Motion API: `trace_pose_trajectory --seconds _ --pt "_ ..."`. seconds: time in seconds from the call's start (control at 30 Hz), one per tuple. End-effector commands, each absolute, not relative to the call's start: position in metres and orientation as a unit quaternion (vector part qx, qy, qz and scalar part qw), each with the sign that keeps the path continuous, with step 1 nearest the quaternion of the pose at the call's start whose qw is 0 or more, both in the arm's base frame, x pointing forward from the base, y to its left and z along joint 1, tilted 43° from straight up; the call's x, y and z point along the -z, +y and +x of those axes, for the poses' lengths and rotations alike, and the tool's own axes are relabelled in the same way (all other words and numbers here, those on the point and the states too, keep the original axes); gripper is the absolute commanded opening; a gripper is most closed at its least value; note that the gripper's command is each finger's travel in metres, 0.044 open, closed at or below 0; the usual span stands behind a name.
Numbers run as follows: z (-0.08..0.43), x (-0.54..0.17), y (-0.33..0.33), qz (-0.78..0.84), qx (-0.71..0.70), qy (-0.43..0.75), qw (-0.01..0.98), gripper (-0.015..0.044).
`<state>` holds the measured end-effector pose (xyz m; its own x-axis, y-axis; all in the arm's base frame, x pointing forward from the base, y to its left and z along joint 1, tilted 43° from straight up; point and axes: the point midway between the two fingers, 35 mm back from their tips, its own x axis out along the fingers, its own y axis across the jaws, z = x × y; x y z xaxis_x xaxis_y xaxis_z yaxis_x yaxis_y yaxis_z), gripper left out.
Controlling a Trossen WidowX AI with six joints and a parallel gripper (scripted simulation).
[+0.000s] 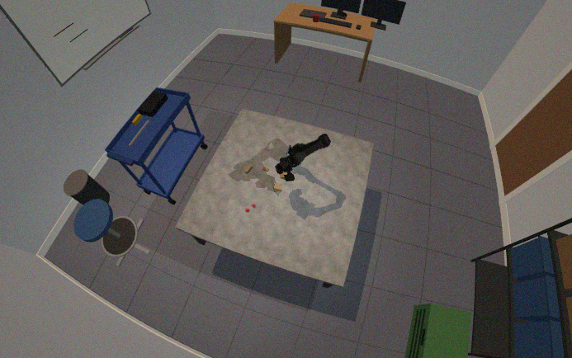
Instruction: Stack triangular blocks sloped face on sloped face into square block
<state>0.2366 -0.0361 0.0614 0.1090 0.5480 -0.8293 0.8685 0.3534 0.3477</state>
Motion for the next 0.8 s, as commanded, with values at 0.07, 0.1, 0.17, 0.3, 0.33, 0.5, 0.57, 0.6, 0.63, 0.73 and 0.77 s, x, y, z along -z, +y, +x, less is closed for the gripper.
trace_pose_trajectory --seconds 0.07,0.1,0.17,0.3,0.33,0.5,0.57,0.6,0.63,0.73,0.77 --pt "0.241 -0.04 -0.029 0.547 0.154 0.649 0.505 0.0" --pt "0.243 -0.035 -0.027 0.547 0.154 0.649 0.505 0.0" --pt "0.245 -0.027 -0.024 0.547 0.154 0.649 0.505 0.0" --pt "0.248 -0.01 -0.016 0.548 0.154 0.649 0.505 0.0" --pt "0.249 -0.006 -0.013 0.548 0.154 0.649 0.505 0.0" --pt "0.251 0.007 -0.006 0.548 0.153 0.649 0.505 0.0" --pt "0.252 0.006 -0.005 0.548 0.153 0.649 0.505 0.0" --pt "0.252 0.006 -0.005 0.548 0.153 0.649 0.505 0.0" --pt "0.253 0.007 -0.004 0.548 0.153 0.649 0.505 0.0" --pt "0.255 0.015 -0.001 0.548 0.153 0.649 0.505 0.0" --pt "0.256 0.019 0.001 0.548 0.153 0.649 0.505 0.0"
